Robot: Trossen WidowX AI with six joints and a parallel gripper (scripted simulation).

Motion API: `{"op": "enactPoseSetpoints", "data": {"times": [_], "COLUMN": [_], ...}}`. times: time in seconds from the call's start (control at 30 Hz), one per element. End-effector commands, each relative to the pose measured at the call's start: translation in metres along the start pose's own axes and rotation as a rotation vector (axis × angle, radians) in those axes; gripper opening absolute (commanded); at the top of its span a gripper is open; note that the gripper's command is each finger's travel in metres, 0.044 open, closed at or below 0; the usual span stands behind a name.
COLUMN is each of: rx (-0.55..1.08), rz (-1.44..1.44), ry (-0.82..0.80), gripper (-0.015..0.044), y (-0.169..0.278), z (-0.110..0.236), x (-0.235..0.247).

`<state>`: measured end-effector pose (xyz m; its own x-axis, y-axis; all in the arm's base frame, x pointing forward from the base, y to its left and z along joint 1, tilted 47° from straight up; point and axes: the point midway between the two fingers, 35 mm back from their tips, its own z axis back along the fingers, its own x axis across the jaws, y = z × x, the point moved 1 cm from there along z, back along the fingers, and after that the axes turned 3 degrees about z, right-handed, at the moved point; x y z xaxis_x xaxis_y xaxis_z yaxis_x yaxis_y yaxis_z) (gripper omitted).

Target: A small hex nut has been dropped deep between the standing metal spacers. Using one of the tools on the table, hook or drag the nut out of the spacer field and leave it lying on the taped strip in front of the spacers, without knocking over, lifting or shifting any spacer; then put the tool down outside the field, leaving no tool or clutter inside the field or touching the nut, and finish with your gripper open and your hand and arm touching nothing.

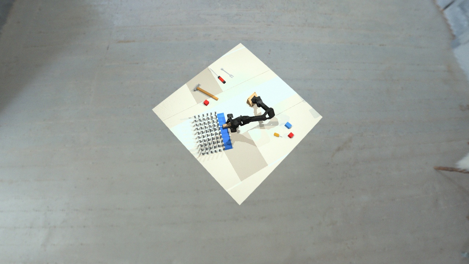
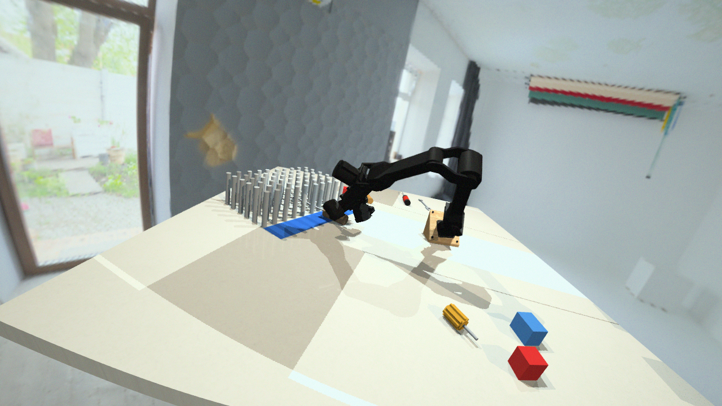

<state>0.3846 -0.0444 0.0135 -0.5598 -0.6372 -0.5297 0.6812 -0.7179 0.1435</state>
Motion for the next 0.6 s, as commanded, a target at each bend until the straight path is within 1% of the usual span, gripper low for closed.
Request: {"op": "enactPoseSetpoints", "data": {"times": [0.0, 0.57], "rx": [-0.001, 0.0], "rz": [-0.004, -0.003], "ry": [-0.002, 0.0], "gripper": [0.0, 0.0], "y": [-0.0008, -0.0084], "z": [0.0002, 0.0068], "x": [-0.0002, -0.0029]}}
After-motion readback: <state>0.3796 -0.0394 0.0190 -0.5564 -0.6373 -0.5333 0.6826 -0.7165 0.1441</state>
